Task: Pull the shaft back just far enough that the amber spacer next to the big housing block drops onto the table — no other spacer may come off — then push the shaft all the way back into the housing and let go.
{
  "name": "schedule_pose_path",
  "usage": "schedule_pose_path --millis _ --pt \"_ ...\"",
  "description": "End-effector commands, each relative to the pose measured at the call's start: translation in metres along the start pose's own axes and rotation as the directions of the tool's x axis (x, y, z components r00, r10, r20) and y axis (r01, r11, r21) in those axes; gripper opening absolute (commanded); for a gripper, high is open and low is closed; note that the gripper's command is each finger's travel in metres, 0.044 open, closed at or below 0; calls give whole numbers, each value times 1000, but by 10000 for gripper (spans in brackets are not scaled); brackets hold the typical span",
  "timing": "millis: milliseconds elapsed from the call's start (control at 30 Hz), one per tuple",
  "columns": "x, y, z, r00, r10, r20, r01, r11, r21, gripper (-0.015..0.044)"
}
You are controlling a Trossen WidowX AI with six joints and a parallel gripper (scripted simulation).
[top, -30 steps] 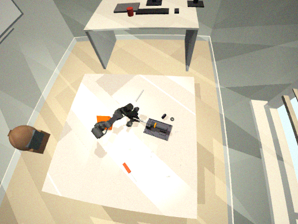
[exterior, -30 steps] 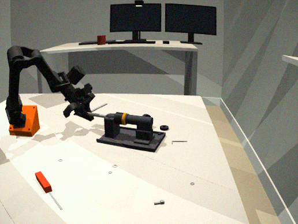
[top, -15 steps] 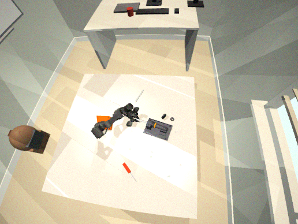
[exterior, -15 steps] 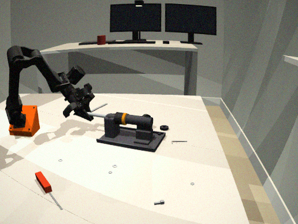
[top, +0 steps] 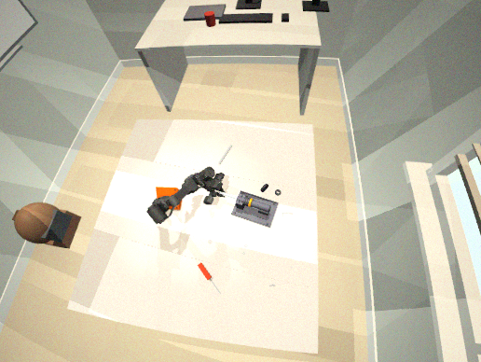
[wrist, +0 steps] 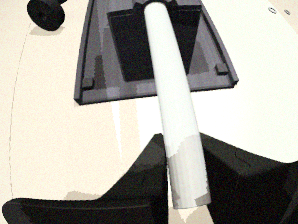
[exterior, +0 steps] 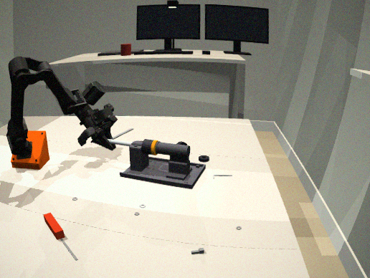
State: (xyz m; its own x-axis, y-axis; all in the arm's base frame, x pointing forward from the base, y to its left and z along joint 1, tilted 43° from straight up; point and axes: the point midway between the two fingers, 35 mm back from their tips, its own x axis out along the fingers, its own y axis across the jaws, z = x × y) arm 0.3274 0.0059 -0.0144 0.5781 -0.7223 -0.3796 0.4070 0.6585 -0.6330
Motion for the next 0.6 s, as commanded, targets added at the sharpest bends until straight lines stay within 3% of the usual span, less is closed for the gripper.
schedule_pose_path --millis 0,567 --pt "0 -1 -1 1000 -4 0 4 1000 3 0" --pt "-2 -1 -2 1000 -4 0 4 1000 3 0"
